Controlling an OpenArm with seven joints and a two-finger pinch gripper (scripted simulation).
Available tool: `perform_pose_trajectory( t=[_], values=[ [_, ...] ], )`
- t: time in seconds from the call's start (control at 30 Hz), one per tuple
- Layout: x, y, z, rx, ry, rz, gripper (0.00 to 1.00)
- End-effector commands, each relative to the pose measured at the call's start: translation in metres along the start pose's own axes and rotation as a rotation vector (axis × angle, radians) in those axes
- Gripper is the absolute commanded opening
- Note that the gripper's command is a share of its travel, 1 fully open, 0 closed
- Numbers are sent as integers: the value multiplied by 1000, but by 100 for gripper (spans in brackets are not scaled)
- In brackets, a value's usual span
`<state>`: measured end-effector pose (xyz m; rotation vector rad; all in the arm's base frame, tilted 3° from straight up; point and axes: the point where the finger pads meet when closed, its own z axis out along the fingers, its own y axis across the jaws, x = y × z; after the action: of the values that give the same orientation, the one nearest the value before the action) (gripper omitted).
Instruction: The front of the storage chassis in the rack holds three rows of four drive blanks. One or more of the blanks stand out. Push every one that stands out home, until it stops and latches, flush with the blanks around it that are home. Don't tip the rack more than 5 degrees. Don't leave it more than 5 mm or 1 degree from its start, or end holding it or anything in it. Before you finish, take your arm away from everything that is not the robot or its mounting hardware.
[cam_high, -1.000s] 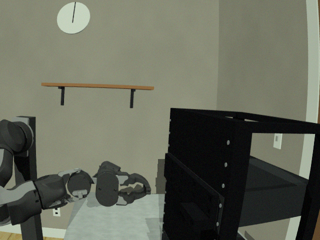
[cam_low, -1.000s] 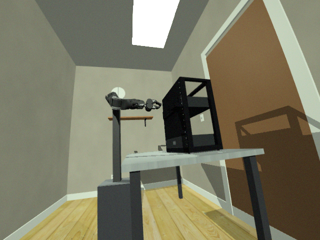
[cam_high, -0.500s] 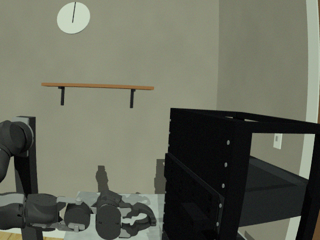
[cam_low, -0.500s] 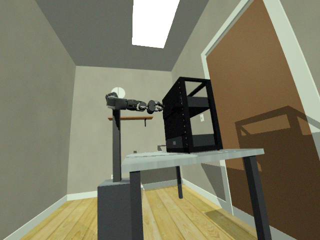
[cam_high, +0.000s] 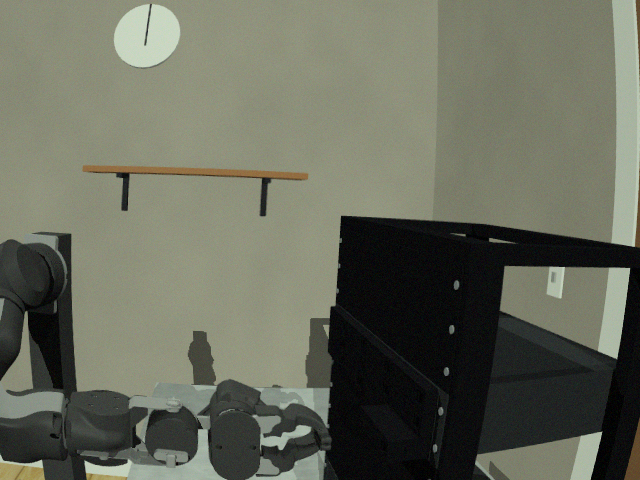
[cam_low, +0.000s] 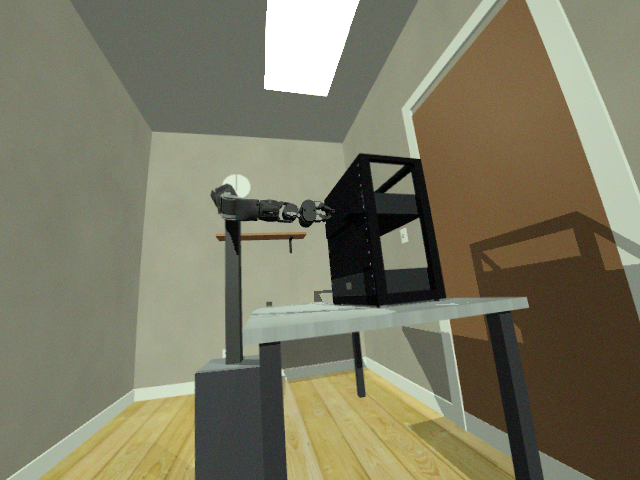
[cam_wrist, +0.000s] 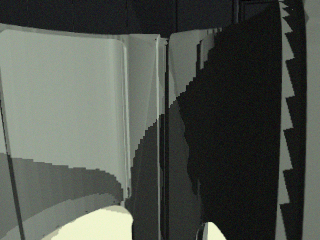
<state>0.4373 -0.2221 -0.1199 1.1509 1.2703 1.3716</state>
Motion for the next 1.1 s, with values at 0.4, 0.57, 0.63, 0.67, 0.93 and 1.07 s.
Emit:
perform_pose_trajectory(
  t=[0.4,0.57,0.63,0.67,0.93,1.07],
  values=[
    [1,-2,46,11,6,-7,0],
    [1,-2,46,10,7,-7,0],
    [1,-2,46,10,7,-7,0],
    [1,-2,46,10,7,-7,0],
    [1,-2,46,10,7,-7,0],
    [3,-1,46,8,9,-7,0]
  ],
)
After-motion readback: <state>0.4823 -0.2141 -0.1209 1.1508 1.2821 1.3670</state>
